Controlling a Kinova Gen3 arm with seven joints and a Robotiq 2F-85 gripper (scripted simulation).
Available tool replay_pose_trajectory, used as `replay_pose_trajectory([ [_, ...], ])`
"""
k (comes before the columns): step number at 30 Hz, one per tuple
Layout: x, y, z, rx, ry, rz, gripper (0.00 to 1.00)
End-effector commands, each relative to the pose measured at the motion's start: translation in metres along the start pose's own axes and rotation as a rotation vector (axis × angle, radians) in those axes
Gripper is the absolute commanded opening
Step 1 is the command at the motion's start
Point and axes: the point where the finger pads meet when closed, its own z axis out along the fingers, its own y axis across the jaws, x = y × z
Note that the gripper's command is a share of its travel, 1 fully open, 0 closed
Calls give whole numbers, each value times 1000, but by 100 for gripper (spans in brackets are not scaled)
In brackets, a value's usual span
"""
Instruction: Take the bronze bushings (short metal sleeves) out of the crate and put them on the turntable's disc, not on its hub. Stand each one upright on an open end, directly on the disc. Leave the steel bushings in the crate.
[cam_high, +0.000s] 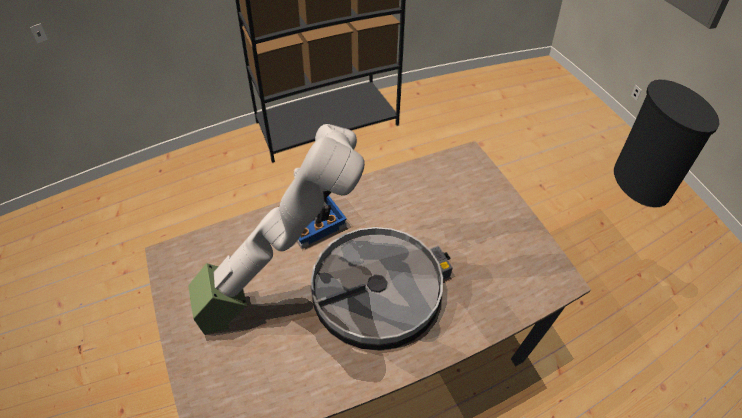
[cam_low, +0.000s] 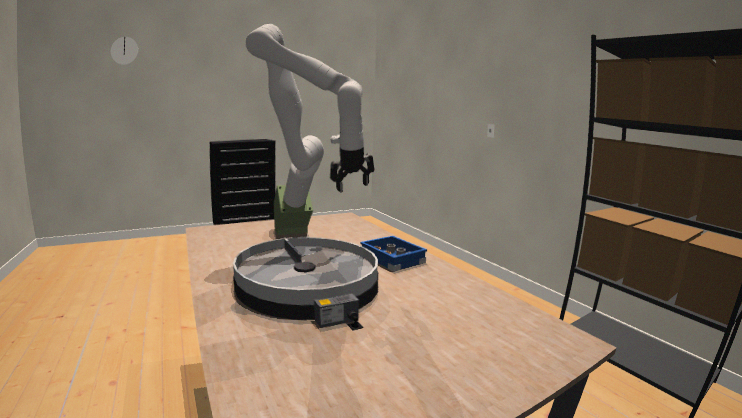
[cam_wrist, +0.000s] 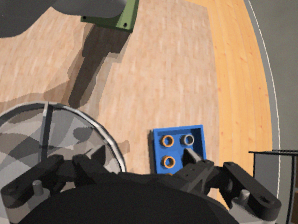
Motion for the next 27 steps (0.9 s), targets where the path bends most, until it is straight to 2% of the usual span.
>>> replay_pose_trajectory([
  [1,0,-4,3,16,2,9,100],
  [5,0,-4,3,16,2,9,100],
  [6,-3,-6,7,38,-28,18,100],
  [13,-3,-6,7,38,-28,18,100],
  [14,-7,-9,11,58,-56,26,100],
  [20,-7,-9,11,58,-56,26,100],
  [21,-10,-11,15,77,-83,32,100],
  [27,-10,-11,15,77,-83,32,100],
])
